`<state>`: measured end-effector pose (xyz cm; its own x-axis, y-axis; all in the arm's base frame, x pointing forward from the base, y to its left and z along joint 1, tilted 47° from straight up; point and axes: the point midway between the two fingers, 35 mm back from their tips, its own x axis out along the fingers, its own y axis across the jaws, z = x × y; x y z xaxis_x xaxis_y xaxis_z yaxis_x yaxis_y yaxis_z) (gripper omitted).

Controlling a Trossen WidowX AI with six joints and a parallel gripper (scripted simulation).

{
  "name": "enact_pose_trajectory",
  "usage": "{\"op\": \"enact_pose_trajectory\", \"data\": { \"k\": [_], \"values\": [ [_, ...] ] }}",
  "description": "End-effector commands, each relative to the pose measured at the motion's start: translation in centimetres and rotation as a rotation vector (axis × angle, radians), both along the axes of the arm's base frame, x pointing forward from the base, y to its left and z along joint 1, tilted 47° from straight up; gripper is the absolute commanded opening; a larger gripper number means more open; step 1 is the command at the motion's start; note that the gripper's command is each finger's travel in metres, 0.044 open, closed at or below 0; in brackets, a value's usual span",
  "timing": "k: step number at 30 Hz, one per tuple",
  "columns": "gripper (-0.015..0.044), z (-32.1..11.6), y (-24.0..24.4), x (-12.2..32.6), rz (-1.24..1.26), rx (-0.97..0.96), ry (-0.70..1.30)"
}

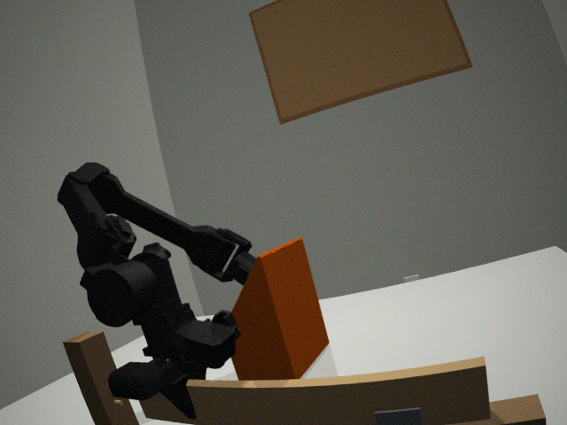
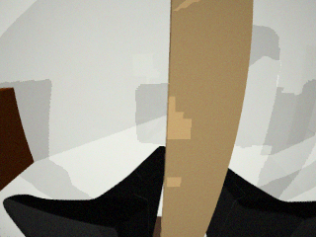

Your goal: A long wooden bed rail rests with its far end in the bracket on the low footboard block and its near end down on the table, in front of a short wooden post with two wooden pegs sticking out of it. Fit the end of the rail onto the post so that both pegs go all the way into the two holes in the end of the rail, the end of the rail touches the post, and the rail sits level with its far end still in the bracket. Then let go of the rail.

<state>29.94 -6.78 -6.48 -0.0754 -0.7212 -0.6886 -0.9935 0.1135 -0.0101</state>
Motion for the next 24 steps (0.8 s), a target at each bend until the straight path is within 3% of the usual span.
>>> {"op": "enact_pose_trajectory", "data": {
  "k": [1, 24],
  "values": [
    [0.0, 0.13, 0.0, 0.04, 0.005, 0.003, 0.001],
    [0.0, 0.75, -0.36, 0.02, 0.005, 0.003, 0.002]
  ]
}}
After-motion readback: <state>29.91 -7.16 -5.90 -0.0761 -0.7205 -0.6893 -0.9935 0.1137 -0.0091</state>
